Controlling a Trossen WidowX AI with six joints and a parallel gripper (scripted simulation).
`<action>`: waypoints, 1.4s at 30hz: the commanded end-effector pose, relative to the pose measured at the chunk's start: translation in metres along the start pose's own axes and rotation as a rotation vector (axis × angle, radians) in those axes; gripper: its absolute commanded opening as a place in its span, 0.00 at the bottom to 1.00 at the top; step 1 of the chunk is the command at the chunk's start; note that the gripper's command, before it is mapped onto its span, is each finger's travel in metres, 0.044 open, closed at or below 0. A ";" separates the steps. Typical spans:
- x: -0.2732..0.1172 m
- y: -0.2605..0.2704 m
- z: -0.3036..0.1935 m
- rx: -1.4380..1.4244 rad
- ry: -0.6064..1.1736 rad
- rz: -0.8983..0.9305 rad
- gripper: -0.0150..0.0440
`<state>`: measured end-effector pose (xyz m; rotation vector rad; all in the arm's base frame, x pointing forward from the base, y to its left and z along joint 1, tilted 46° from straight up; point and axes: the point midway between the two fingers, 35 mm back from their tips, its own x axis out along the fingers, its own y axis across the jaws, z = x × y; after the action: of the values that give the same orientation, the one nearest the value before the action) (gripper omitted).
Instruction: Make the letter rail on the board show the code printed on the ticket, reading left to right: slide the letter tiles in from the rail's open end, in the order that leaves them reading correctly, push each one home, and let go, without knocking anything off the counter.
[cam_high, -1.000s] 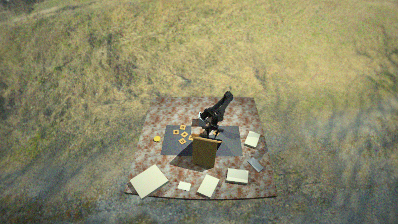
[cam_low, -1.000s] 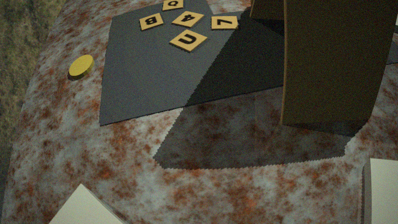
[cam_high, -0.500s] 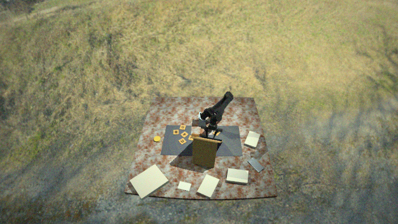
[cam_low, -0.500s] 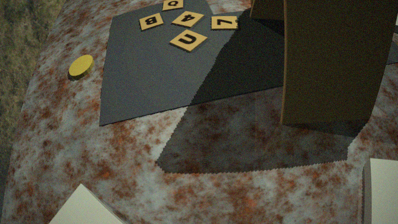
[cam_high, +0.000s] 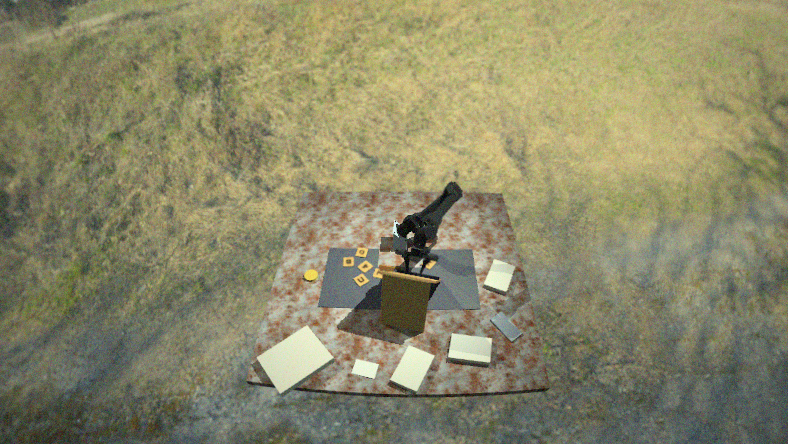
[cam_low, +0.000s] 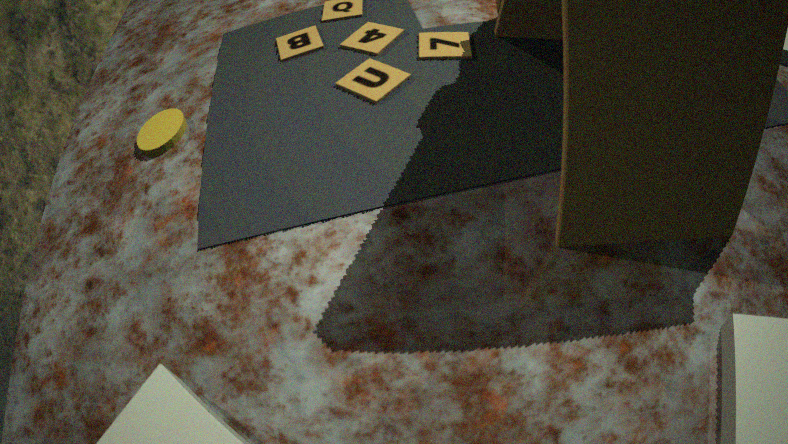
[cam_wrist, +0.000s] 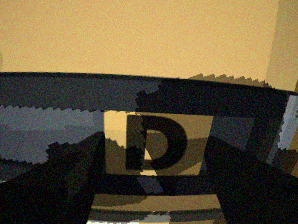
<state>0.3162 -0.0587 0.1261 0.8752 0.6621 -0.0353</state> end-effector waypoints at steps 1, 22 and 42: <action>0.000 -0.004 -0.001 -0.001 0.002 0.000 0.25; 0.000 -0.018 -0.001 -0.002 0.002 0.000 0.25; 0.001 -0.033 -0.001 -0.002 0.002 -0.001 0.25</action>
<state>0.3076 -0.0783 0.1053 0.8730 0.6619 -0.0361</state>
